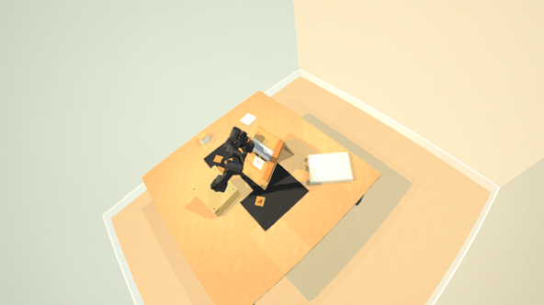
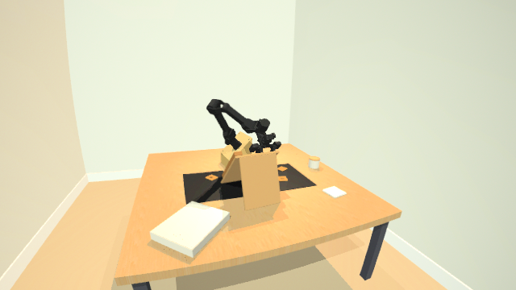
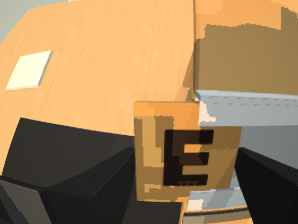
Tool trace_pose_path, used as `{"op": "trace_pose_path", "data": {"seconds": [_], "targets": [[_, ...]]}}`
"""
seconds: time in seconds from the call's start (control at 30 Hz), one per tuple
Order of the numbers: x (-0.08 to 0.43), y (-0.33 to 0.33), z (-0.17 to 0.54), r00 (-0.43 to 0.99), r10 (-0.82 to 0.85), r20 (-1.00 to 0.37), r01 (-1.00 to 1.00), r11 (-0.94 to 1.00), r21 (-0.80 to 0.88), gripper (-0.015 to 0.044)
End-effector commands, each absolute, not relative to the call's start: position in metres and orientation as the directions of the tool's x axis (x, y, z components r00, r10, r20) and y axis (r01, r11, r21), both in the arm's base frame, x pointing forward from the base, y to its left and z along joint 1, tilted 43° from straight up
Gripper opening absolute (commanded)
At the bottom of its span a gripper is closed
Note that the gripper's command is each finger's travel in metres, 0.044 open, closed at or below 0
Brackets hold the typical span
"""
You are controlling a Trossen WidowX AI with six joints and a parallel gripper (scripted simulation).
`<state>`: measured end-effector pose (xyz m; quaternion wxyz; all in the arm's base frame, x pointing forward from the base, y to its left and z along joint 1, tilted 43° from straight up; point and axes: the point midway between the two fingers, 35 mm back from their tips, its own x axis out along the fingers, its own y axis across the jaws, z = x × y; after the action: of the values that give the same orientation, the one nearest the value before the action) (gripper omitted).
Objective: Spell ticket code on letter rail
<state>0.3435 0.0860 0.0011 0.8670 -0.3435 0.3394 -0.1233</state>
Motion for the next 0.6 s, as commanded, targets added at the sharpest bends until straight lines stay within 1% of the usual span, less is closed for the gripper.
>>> {"op": "trace_pose_path", "data": {"seconds": [0.0, 0.57], "targets": [[0.3441, 0.0849, 0.0050, 0.743, -0.442, -0.503, -0.021, 0.736, -0.677, 0.0000], [0.3444, 0.0786, 0.0108, 0.743, -0.442, -0.502, -0.021, 0.735, -0.677, 0.0000]]}}
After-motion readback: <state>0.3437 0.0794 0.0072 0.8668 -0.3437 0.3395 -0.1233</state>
